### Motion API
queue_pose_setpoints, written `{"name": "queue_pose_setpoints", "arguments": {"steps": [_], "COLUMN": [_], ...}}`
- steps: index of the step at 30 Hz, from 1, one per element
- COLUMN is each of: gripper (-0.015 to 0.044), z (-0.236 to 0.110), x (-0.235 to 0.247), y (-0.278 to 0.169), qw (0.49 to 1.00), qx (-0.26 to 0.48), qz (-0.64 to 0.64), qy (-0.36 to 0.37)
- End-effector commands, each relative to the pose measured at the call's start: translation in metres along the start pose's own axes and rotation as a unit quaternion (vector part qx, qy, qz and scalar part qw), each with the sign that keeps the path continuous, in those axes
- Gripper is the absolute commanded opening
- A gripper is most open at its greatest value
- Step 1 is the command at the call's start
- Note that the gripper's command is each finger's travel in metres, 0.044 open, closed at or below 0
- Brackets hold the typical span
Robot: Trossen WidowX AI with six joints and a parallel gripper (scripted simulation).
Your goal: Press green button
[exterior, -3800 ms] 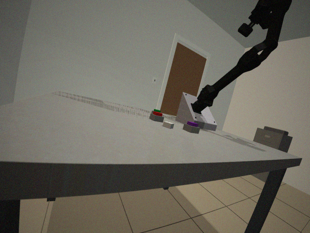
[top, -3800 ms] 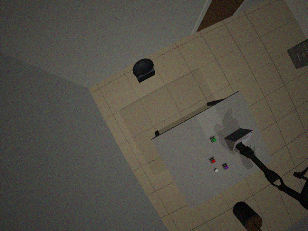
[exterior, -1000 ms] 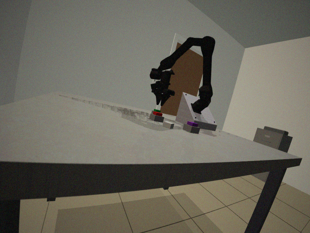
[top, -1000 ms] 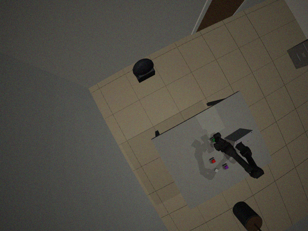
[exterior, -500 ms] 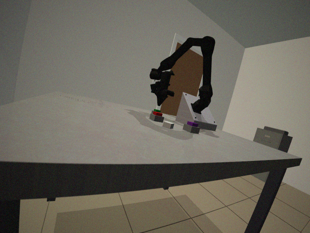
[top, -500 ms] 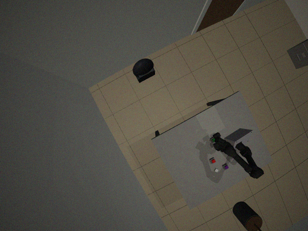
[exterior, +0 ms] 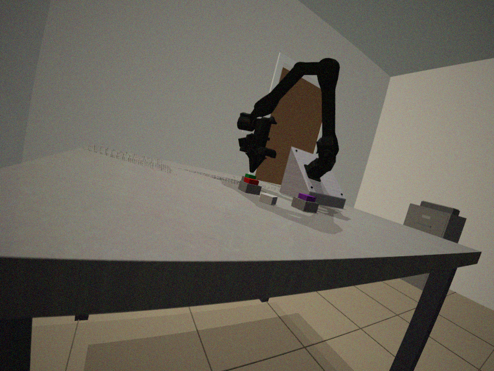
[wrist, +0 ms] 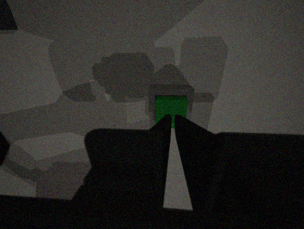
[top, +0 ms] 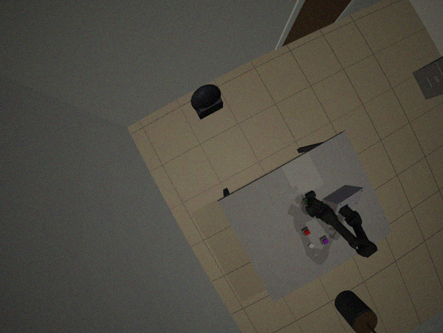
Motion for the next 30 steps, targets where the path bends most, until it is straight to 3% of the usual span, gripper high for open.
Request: {"name": "queue_pose_setpoints", "arguments": {"steps": [1,30], "gripper": [0.002,0.002], "z": [0.0077,0.0135], "x": [0.0007,0.0005], "y": [0.0001,-0.0004], "qw": [1.0,1.0], "qx": [-0.002,0.0], "qz": [0.003,0.0], "qy": [0.002,0.001]}}
Point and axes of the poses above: the point midway between the two fingers, 35 mm back from their tips, its own z axis out along the fingers, its own x axis across the jaws, y = z × x, the point moved 3 cm from there along -z, back along the fingers, and after that the axes turned 1 degree about -z, right-handed, at the moved point
